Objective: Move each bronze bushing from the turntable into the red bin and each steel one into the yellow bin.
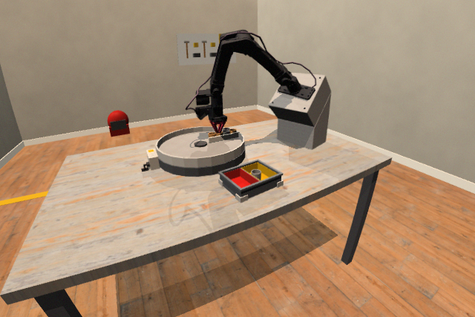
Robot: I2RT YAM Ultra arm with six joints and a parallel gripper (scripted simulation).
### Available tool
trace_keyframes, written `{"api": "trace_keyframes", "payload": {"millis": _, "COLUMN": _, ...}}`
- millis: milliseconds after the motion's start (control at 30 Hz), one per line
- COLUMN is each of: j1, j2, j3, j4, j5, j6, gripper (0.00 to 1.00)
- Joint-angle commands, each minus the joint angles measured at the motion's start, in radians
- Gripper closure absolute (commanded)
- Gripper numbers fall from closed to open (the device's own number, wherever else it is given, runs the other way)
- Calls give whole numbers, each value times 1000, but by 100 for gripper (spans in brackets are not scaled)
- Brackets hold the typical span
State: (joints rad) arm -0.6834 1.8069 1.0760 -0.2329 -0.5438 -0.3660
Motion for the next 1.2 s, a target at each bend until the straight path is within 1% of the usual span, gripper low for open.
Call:
{"api": "trace_keyframes", "payload": {"millis": 0, "j1": -7, "j2": -8, "j3": 23, "j4": 3, "j5": 7, "j6": 5, "gripper": 86}}
{"api": "trace_keyframes", "payload": {"millis": 467, "j1": -7, "j2": -8, "j3": 23, "j4": 3, "j5": 7, "j6": 5, "gripper": 86}}
{"api": "trace_keyframes", "payload": {"millis": 500, "j1": -7, "j2": -8, "j3": 23, "j4": 3, "j5": 7, "j6": 5, "gripper": 100}}
{"api": "trace_keyframes", "payload": {"millis": 533, "j1": -7, "j2": -8, "j3": 23, "j4": -7, "j5": -7, "j6": 4, "gripper": 100}}
{"api": "trace_keyframes", "payload": {"millis": 600, "j1": -7, "j2": -8, "j3": 23, "j4": -7, "j5": -7, "j6": 4, "gripper": 100}}
{"api": "trace_keyframes", "payload": {"millis": 633, "j1": -5, "j2": -7, "j3": -6, "j4": -12, "j5": -7, "j6": 4, "gripper": 100}}
{"api": "trace_keyframes", "payload": {"millis": 1167, "j1": -5, "j2": -7, "j3": -6, "j4": -12, "j5": -7, "j6": 4, "gripper": 100}}
